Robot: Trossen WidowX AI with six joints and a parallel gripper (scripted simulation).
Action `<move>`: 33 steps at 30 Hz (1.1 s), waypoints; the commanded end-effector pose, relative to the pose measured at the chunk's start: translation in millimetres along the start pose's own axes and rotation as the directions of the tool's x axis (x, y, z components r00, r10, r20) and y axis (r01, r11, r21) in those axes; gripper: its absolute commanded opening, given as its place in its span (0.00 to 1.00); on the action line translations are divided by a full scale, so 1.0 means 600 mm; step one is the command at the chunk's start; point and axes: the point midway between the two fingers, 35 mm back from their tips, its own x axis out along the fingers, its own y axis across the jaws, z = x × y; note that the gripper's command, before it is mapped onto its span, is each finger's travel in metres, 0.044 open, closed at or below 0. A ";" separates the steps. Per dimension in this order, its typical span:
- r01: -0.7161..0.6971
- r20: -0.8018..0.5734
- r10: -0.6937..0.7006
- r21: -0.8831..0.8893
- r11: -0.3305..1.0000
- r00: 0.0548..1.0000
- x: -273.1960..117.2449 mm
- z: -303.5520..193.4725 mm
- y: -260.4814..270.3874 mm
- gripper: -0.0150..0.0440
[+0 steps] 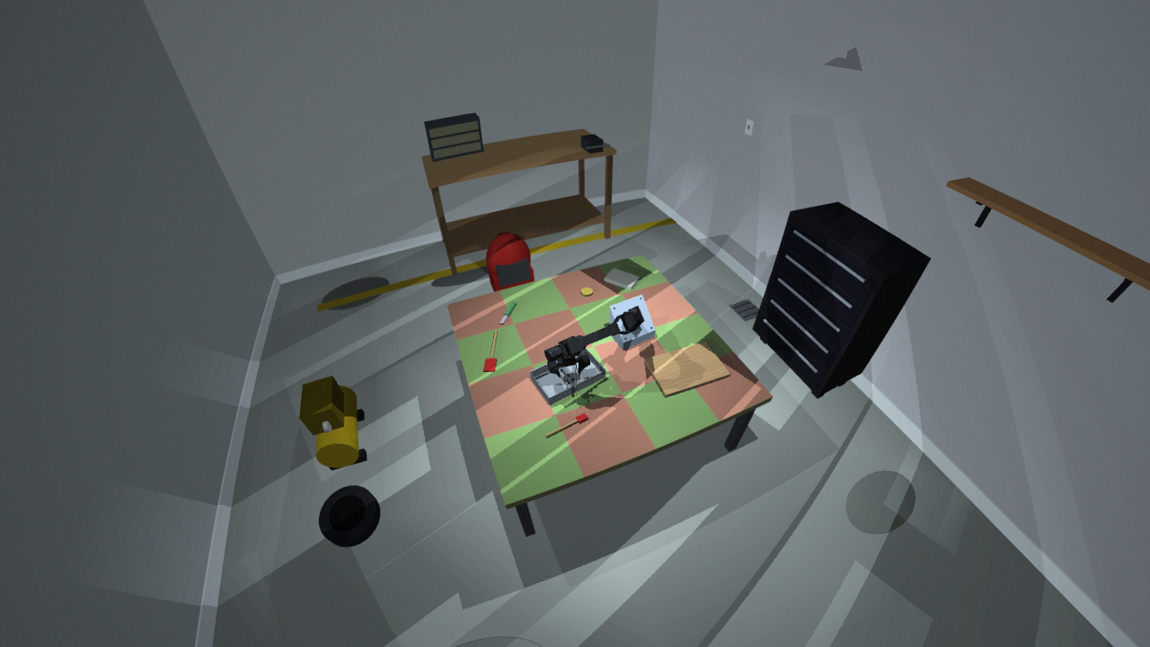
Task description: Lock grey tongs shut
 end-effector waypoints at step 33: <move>0.002 -0.002 -0.002 0.000 1.000 1.000 0.028 -0.001 -0.004 0.62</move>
